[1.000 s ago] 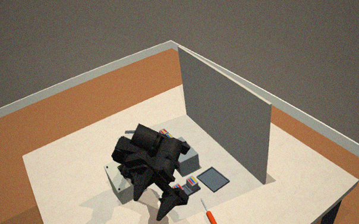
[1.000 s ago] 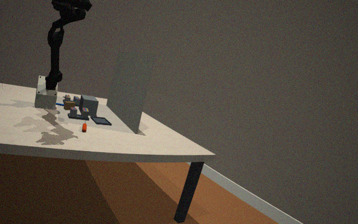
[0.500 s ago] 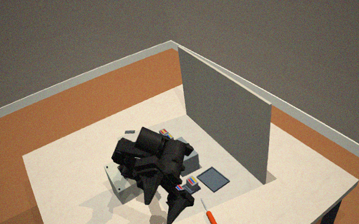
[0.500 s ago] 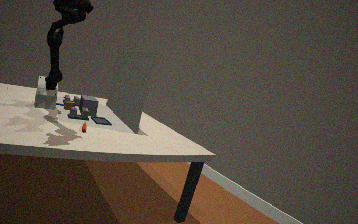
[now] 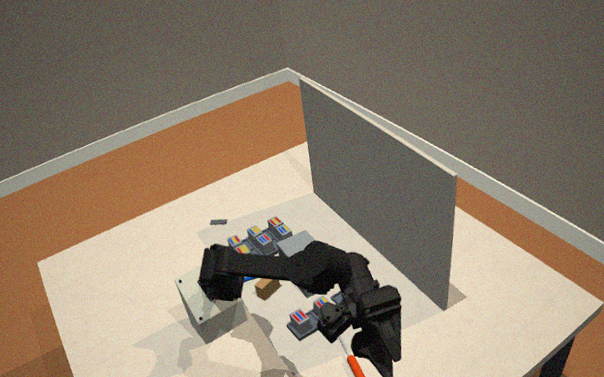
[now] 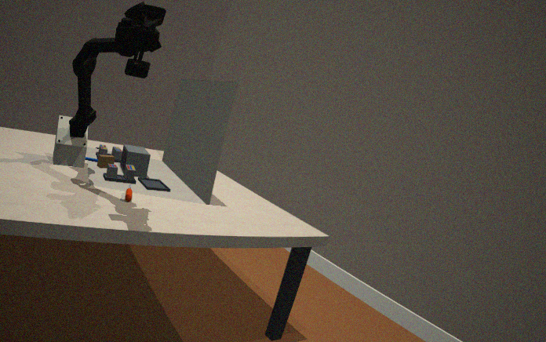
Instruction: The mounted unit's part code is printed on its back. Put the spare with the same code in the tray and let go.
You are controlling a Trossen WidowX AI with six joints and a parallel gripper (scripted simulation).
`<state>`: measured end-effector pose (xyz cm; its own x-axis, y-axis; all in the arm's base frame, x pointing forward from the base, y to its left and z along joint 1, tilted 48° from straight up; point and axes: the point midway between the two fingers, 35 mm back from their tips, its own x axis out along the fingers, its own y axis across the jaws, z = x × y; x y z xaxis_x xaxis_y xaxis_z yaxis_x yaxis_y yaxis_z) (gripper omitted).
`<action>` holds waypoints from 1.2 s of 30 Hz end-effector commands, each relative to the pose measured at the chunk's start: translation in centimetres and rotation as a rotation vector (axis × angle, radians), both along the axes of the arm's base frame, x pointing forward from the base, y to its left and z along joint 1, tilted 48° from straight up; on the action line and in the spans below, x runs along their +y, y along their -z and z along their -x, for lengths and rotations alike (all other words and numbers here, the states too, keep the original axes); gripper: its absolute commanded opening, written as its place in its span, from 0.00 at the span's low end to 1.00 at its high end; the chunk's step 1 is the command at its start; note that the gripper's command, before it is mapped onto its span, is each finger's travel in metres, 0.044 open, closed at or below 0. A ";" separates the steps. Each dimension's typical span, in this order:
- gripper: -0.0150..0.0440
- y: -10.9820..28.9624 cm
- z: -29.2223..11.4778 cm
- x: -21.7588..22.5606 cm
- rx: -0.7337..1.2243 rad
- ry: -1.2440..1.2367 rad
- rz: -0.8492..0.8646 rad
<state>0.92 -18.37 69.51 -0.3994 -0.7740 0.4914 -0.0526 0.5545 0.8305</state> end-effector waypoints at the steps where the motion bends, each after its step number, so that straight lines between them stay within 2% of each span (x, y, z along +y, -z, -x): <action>1: 1.00 1.6 -4.8 -2.5 0.173 -0.073 -0.089; 9: 1.00 6.3 -14.6 -5.2 0.513 -0.237 -0.234; 18: 1.00 13.6 -24.9 -4.8 0.909 -0.436 -0.348; 27: 1.00 23.1 -33.4 -0.7 1.344 -0.651 -0.415; 36: 1.00 33.3 -37.9 6.1 1.783 -0.868 -0.433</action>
<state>37.75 -14.76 39.83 0.6755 -0.6797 -0.2860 0.7307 0.5648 0.3834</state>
